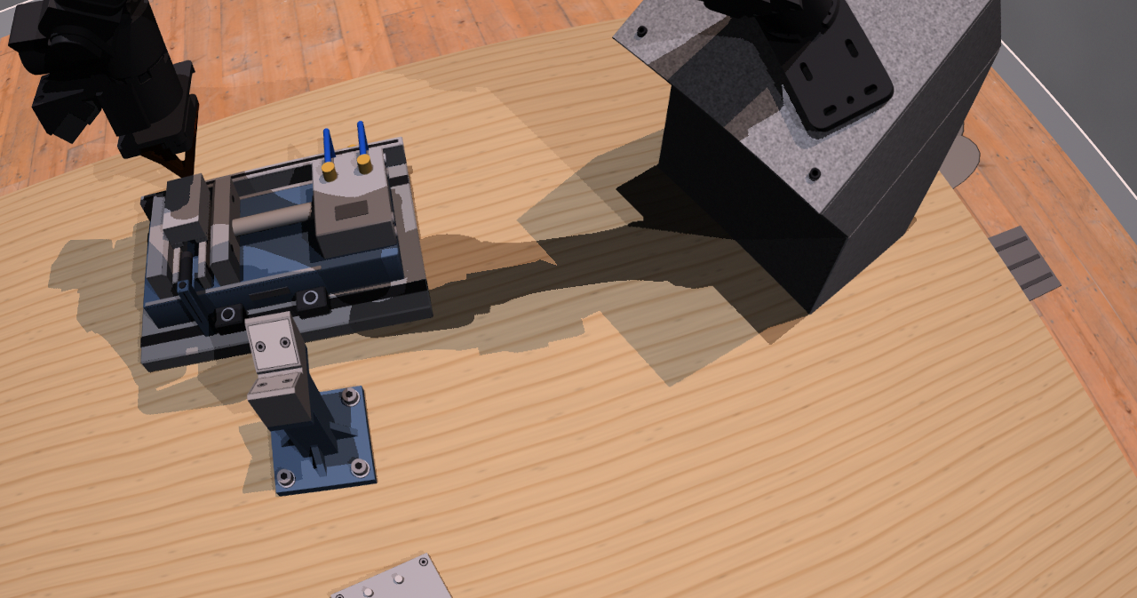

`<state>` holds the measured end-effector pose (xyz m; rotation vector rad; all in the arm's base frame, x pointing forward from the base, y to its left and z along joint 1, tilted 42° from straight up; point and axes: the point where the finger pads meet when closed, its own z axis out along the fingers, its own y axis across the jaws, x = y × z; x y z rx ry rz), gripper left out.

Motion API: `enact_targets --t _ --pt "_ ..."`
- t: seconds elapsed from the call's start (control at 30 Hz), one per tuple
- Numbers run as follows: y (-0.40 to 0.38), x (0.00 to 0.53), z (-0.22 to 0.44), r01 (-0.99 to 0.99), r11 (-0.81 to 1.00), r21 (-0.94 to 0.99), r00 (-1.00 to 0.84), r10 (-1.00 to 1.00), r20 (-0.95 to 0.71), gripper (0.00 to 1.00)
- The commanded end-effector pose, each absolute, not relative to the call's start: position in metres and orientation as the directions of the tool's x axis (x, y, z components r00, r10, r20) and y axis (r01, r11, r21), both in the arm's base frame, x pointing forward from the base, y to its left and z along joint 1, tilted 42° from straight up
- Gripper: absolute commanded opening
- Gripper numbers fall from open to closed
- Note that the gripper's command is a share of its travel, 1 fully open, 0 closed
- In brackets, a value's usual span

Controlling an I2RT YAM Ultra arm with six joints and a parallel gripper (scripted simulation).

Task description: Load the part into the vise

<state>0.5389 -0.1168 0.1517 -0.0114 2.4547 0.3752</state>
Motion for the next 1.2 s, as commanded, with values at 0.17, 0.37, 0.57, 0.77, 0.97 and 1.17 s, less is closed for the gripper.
enact_targets --t 0.17,0.37,0.57,0.77,0.97,1.17 --pt "-0.122 0.536 0.166 -0.088 0.964 0.251 -0.773 0.093 -0.627 0.0" --pt "-0.118 0.536 0.165 -0.092 0.963 0.253 -0.776 0.09 -0.625 0.0" --pt "-0.122 0.537 0.17 -0.087 0.965 0.247 -0.768 0.093 -0.634 0.0" --pt "-0.117 0.538 0.171 -0.095 0.964 0.247 -0.767 0.088 -0.635 0.0" --pt "-0.117 0.537 0.17 -0.09 0.964 0.248 -0.768 0.091 -0.634 0.0" --pt "-0.112 0.536 0.168 -0.094 0.963 0.252 -0.773 0.089 -0.628 0.0"
